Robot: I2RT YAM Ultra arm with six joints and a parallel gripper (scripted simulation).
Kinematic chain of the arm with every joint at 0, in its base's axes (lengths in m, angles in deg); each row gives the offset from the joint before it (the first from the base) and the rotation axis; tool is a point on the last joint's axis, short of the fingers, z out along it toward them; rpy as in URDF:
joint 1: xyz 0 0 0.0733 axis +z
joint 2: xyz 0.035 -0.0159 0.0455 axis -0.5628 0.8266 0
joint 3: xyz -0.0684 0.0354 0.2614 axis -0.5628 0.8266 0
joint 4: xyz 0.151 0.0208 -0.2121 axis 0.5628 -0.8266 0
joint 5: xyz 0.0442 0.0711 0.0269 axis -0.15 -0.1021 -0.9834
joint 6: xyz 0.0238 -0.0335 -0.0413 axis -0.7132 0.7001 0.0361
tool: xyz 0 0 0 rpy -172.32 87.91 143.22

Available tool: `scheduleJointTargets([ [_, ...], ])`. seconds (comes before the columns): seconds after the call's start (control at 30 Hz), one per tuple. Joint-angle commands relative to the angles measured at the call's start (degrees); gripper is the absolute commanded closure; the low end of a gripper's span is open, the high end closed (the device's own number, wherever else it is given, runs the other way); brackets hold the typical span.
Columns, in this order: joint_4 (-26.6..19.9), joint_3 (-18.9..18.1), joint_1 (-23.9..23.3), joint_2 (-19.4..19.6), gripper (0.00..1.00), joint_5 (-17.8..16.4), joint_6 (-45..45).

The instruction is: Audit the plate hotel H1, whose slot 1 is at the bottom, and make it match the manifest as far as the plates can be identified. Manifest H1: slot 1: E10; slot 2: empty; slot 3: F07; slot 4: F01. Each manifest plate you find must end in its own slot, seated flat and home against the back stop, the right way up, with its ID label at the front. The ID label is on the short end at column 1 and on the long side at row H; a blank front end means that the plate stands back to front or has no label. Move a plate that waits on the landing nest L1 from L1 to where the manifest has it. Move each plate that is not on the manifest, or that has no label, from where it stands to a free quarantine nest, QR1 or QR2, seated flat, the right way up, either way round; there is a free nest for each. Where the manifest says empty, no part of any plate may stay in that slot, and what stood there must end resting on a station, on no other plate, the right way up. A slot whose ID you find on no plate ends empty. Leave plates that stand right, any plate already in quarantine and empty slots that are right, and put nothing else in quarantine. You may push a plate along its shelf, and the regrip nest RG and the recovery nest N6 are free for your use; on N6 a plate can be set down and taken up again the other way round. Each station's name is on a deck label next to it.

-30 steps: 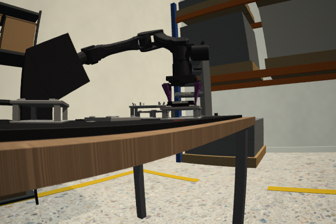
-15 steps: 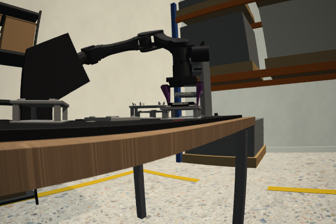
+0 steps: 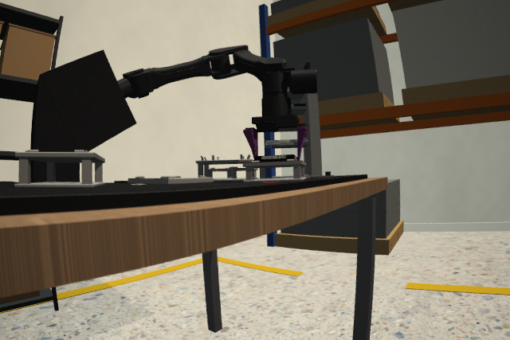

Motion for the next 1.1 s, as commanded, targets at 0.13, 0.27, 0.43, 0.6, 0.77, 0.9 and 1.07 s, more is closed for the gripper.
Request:
scheduleJointTargets([
  [0.13, -6.1, -1.23, -3.9, -1.99, 0.0, -1.52, 3.99],
  [0.27, -7.72, -1.65, -4.59, -2.28, 0.0, -1.82, 5.09],
  [0.43, -11.92, -2.9, -6.33, -2.87, 0.0, -2.51, 7.93],
  [0.6, -15.21, -4.07, -7.64, -3.16, 0.0, -2.99, 10.13],
  [0.77, -15.23, -4.1, -7.64, -3.14, 0.0, -2.99, 10.14],
  [0.9, -15.21, -4.07, -7.64, -3.15, 0.0, -2.99, 10.13],
  [1.07, -15.22, -4.08, -7.64, -3.15, 0.0, -2.99, 10.13],
])
